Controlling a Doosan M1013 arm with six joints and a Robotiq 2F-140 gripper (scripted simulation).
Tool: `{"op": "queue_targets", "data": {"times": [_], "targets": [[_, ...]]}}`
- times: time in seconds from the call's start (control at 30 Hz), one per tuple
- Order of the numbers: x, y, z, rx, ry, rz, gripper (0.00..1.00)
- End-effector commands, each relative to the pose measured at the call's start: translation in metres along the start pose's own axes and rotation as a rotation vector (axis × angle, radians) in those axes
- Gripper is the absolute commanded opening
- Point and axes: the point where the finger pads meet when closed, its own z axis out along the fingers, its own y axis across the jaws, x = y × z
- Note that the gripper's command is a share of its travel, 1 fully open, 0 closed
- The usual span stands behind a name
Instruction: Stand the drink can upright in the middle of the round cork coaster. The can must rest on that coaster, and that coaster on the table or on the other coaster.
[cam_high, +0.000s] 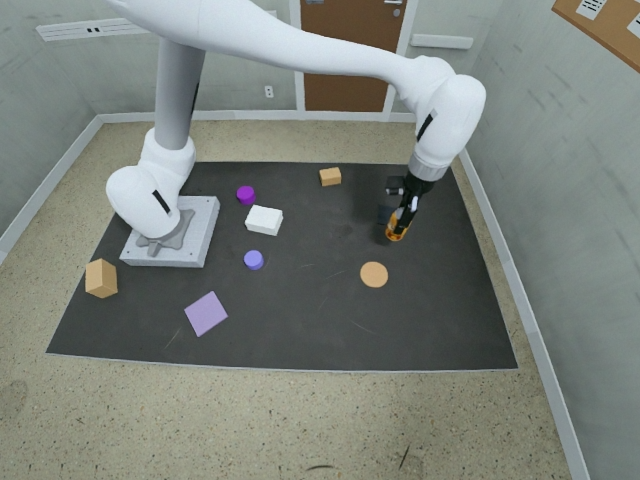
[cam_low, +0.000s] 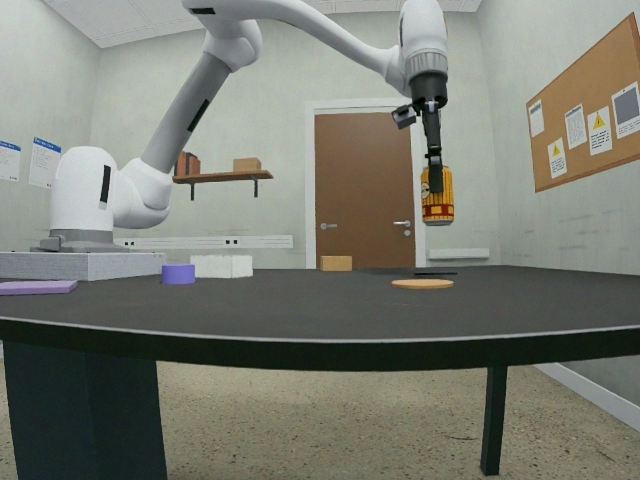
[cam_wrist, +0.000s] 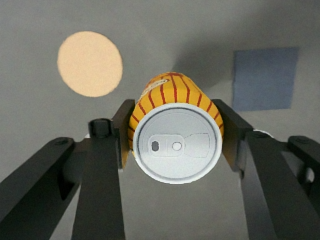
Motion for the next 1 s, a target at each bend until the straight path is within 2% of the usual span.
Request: {"op": "queue_targets", "data": {"times": [0.0, 0.27, 0.33, 0.7, 0.97], "targets": [[0.003, -0.018, -0.001, -0.001, -0.002, 0.000, 0.10], [0.012, -0.061, -0.001, -0.001, -0.002, 0.000, 0.10], [0.012, -0.061, -0.001, -0.001, -0.002, 0.000, 0.10], [0.024, -0.103, -0.001, -0.001, -0.002, 0.000, 0.10], [0.028, -0.115, -0.001, -0.001, -0.002, 0.000, 0.10]]}}
